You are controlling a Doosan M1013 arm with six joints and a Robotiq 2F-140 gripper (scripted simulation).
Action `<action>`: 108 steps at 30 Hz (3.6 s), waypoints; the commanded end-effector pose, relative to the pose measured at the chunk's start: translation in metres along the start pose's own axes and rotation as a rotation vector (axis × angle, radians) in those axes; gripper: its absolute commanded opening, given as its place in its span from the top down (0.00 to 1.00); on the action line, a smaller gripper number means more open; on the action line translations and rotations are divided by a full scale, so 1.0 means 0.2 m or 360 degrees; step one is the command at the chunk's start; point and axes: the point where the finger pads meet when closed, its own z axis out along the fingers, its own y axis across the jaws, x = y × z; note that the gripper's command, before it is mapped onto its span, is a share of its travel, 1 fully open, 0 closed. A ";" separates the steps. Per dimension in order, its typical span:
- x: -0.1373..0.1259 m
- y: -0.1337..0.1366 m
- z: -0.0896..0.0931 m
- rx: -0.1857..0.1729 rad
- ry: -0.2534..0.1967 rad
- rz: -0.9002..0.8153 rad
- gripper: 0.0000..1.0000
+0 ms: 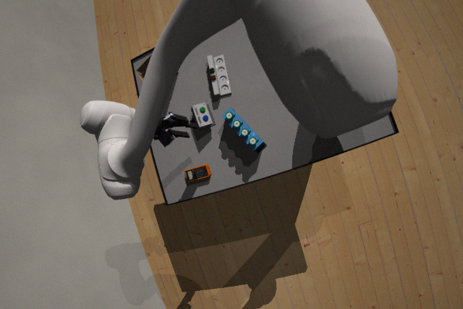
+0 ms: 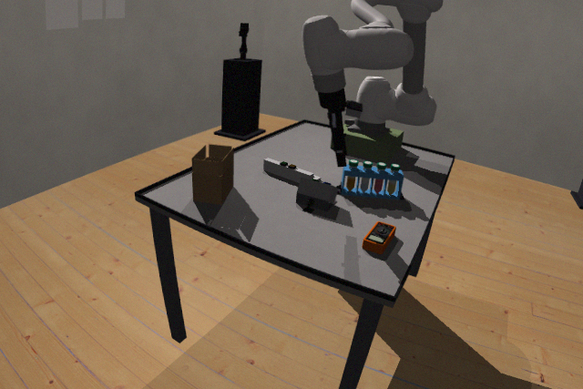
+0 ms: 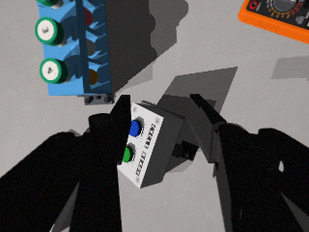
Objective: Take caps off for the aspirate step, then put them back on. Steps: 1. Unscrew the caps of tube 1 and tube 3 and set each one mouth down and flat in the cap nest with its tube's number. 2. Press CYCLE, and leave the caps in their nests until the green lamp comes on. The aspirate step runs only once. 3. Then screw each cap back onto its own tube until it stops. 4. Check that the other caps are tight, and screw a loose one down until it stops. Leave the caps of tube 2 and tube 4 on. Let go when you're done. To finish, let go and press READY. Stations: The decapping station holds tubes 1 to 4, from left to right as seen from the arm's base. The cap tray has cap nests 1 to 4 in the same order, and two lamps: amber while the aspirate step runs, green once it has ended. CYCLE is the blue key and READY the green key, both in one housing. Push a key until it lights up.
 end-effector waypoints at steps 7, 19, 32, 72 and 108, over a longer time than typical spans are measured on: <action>-0.05 -0.18 0.03 -0.0067 -0.0057 -0.0007 0.59; -0.10 -0.41 0.09 -0.0173 -0.0164 -0.0030 0.59; -0.14 -0.72 0.19 -0.0276 -0.0273 -0.0065 0.59; 0.16 -0.99 0.40 -0.0466 -0.0274 0.0714 0.59; 0.92 -0.80 0.65 -0.0466 -0.0273 0.0714 0.59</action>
